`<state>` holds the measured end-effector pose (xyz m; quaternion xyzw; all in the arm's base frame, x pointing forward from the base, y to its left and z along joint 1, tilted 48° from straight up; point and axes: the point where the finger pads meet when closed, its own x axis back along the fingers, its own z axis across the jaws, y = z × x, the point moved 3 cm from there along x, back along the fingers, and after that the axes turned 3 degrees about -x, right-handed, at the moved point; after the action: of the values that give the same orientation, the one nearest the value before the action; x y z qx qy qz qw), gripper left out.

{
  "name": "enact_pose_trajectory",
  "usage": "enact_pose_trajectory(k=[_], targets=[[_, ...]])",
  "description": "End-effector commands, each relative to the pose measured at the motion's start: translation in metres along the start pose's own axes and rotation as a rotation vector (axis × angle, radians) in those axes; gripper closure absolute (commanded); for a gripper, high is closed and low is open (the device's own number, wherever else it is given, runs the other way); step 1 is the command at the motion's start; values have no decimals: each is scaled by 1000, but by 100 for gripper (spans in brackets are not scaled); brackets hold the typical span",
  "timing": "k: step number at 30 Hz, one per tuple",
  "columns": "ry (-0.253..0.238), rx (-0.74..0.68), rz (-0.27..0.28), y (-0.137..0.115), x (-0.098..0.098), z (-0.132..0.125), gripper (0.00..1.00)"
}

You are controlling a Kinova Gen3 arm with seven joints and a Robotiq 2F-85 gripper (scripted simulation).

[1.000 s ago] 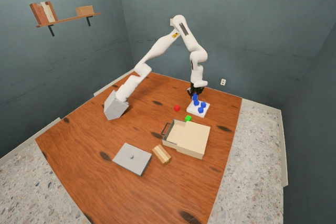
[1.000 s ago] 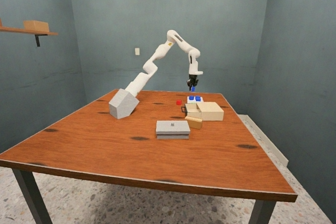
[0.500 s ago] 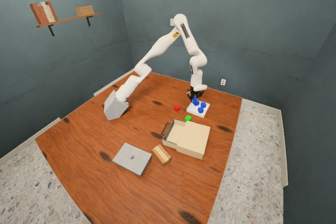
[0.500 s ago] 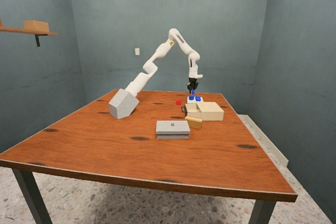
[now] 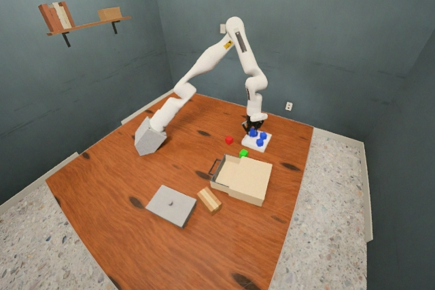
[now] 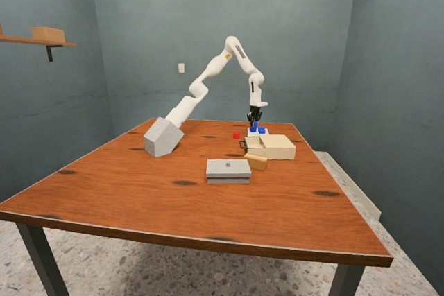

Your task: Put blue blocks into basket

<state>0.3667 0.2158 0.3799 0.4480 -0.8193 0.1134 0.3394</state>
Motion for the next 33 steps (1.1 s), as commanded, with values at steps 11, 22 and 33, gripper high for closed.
enact_pose_trajectory(k=[11, 22, 33], targets=[[5, -6, -5, 0, -17, 2, 90], [4, -6, -5, 0, -35, 3, 90], [4, -6, -5, 0, -48, 2, 90]])
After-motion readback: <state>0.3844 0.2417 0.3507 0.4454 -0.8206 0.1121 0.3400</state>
